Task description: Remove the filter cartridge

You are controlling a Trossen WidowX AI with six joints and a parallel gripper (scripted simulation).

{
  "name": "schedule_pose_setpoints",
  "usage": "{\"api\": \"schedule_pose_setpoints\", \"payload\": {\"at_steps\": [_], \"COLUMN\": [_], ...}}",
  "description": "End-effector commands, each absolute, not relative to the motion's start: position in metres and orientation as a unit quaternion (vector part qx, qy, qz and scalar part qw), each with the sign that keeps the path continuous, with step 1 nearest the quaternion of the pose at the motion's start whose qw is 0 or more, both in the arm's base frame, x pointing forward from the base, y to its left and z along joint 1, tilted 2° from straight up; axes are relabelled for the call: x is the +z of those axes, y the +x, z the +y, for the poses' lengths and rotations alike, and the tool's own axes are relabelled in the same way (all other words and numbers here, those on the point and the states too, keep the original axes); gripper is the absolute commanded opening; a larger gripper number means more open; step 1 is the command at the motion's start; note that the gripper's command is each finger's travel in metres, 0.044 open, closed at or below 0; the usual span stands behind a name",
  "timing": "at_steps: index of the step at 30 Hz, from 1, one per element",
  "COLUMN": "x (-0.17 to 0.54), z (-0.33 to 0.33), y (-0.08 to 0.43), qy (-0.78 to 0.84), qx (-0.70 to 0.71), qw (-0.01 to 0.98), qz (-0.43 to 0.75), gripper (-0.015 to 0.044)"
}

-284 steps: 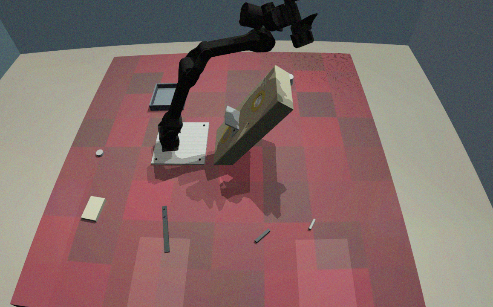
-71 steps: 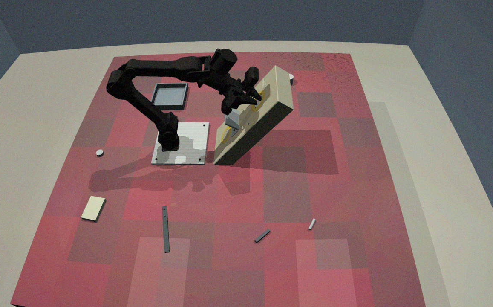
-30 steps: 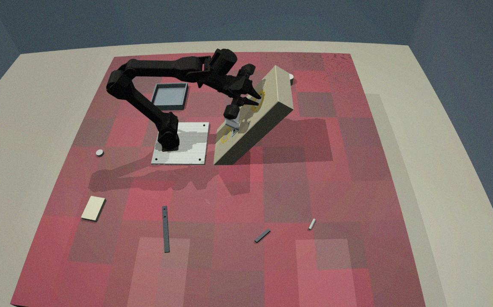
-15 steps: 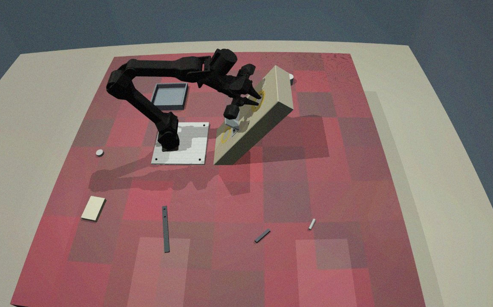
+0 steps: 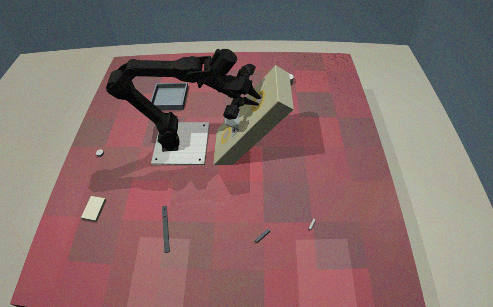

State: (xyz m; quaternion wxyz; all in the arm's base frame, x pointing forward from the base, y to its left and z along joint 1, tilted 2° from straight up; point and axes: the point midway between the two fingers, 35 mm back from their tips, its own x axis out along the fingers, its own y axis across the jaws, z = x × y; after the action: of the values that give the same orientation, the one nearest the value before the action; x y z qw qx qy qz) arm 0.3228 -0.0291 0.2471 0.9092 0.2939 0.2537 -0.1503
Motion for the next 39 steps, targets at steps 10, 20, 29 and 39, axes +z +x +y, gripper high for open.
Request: {"api": "schedule_pose_setpoints", "payload": {"at_steps": [10, 20, 29, 39], "x": [0.244, 0.244, 0.269, 0.287], "z": [-0.029, -0.029, -0.023, -0.019], "y": [0.33, 0.33, 0.295, 0.262], "qy": [0.295, 0.295, 0.295, 0.295], "qx": [-0.149, -0.149, -0.15, -0.15], "qw": [0.909, 0.909, 0.909, 0.908], "qz": [0.254, 0.254, 0.255, 0.256], "gripper": [0.0, 0.0, 0.0, 0.0]}}
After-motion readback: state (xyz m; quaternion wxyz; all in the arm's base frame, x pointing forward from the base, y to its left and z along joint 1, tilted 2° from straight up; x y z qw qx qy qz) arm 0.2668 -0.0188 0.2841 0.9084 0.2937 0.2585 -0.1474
